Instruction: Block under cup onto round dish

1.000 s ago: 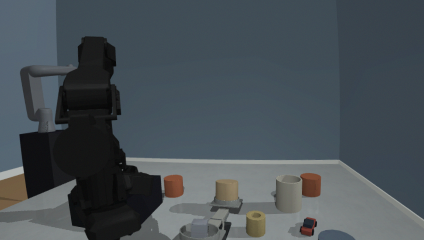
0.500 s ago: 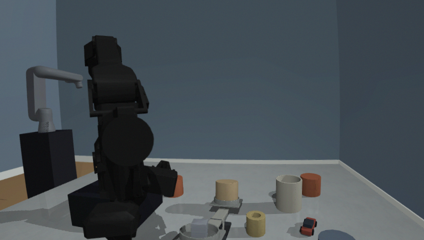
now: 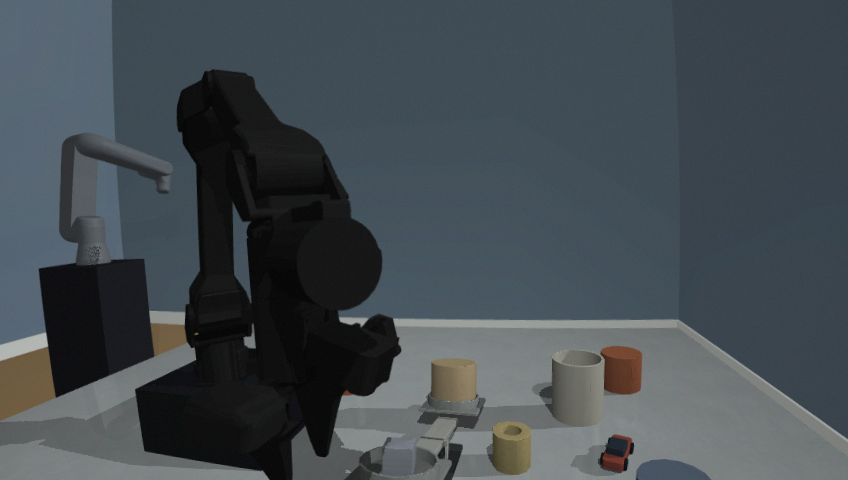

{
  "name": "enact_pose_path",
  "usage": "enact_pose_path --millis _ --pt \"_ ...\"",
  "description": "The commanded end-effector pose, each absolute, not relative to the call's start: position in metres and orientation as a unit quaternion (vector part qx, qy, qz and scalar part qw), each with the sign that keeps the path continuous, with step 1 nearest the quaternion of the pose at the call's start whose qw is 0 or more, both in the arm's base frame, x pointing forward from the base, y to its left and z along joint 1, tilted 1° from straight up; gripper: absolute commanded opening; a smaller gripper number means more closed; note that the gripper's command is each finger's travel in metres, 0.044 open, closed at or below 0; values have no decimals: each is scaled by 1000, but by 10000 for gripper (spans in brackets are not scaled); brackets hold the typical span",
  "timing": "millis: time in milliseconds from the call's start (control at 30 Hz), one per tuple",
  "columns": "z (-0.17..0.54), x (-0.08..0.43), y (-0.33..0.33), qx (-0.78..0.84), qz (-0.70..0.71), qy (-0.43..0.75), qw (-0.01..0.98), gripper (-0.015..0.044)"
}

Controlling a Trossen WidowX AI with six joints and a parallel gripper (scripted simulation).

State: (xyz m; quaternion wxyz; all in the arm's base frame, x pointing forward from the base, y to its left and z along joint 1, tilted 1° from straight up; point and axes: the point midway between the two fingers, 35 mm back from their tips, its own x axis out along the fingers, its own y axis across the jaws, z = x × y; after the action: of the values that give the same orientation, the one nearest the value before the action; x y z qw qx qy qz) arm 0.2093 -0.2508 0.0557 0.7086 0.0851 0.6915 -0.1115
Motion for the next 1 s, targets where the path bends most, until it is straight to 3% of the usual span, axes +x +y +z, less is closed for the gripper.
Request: enact_pose_path --millis 0,967 --pt "58 220 -245 137 -158 681 701 260" --pt "70 274 -192 462 -464 528 542 260"
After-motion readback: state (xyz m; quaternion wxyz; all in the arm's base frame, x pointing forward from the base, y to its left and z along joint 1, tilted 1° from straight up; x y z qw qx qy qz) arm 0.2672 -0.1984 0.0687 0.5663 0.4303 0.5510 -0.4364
